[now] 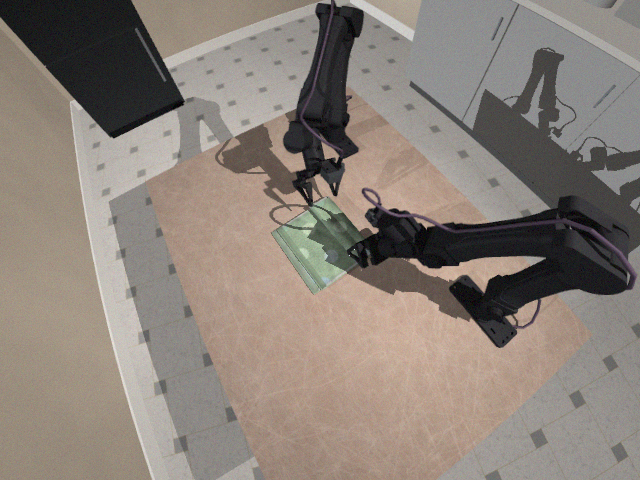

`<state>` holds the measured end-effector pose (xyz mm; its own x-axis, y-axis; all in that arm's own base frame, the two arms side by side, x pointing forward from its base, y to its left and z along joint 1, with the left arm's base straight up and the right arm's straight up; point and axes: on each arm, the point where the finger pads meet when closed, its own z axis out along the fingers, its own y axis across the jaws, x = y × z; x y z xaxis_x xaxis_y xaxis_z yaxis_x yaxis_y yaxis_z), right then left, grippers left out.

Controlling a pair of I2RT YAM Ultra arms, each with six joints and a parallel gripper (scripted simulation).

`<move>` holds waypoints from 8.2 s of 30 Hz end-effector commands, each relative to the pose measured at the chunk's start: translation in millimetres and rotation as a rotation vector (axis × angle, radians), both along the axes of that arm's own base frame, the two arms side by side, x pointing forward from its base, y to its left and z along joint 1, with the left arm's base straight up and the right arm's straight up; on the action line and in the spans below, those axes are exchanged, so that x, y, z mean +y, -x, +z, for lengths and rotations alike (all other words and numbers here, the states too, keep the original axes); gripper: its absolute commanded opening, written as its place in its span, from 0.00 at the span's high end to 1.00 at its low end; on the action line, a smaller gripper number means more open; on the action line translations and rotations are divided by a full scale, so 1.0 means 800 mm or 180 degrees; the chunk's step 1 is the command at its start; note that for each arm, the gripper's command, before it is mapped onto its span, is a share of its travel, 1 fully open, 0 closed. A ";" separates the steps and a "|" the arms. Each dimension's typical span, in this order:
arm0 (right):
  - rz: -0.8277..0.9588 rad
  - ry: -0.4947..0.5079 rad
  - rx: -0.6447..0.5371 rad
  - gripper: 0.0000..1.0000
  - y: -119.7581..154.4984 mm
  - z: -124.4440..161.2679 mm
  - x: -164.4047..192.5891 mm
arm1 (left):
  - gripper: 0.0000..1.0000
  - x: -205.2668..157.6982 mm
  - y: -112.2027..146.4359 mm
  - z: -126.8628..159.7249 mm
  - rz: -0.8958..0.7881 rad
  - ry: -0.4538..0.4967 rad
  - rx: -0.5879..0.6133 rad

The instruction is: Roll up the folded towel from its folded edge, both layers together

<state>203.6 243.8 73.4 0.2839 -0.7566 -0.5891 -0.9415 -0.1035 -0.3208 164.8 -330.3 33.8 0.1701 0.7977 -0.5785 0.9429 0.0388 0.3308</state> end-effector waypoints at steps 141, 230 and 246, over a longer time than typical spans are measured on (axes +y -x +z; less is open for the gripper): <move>-0.0002 -0.0088 -0.0063 0.02 -0.006 -0.047 0.003 | 0.78 -0.011 -0.005 -0.017 0.0089 0.0172 0.3566; -0.0013 0.0085 0.1043 0.78 -0.006 -0.058 0.011 | 0.14 0.045 -0.049 0.047 0.0090 0.0172 0.3528; -0.0030 0.0300 0.2399 0.78 -0.006 -0.053 0.011 | 0.09 0.019 -0.029 0.049 0.0142 0.0146 0.1842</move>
<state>223.8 256.9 32.1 -0.1045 -0.7901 -0.6039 -0.9655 -0.0649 0.2520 175.4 -302.1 65.7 -0.3029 0.8005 -0.5171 0.8900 0.0435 -0.4539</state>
